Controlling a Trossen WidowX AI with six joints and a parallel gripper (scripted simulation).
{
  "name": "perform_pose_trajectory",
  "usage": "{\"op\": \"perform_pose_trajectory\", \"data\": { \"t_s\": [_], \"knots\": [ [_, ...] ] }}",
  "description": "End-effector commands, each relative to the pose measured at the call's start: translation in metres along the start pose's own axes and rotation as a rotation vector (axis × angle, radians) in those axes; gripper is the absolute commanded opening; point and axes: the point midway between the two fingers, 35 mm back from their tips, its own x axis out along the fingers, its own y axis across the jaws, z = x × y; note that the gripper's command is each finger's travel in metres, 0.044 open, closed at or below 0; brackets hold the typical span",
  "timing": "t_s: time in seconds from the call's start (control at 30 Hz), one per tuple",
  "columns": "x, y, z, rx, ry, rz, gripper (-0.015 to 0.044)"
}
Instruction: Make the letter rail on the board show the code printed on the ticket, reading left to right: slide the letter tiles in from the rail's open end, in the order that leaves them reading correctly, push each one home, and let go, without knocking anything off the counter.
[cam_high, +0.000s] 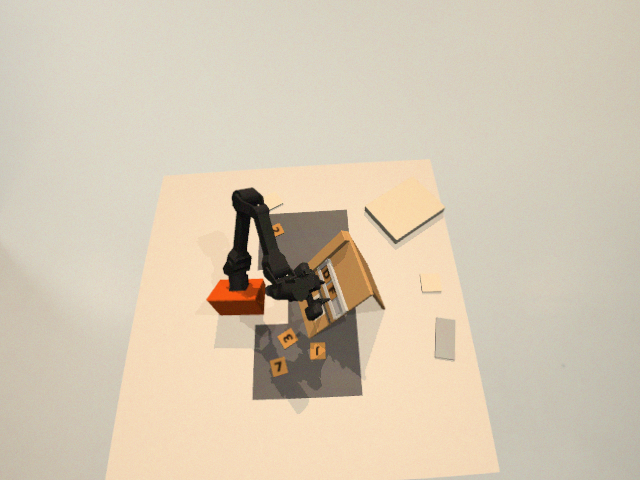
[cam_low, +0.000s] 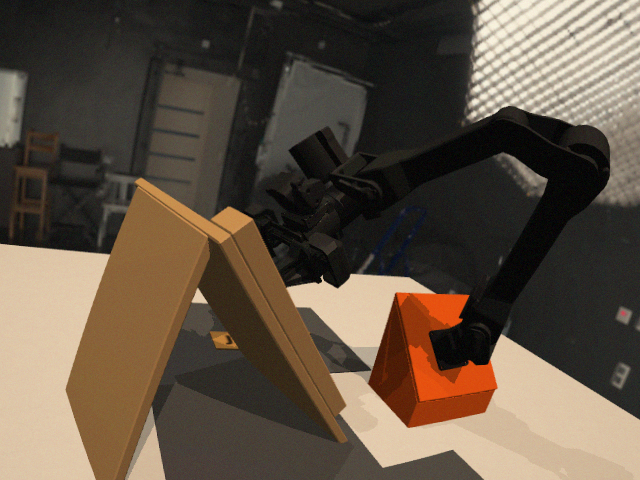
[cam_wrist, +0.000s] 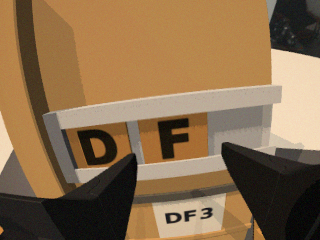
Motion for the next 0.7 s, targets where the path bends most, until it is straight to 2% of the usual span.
{"op": "perform_pose_trajectory", "data": {
  "t_s": [0.0, 0.67],
  "knots": [
    [-0.003, 0.0, 0.0, -0.005, -0.003, 0.002, 0.0295],
    [-0.017, 0.0, -0.002, -0.005, -0.003, 0.001, 0.0295]
  ]
}}
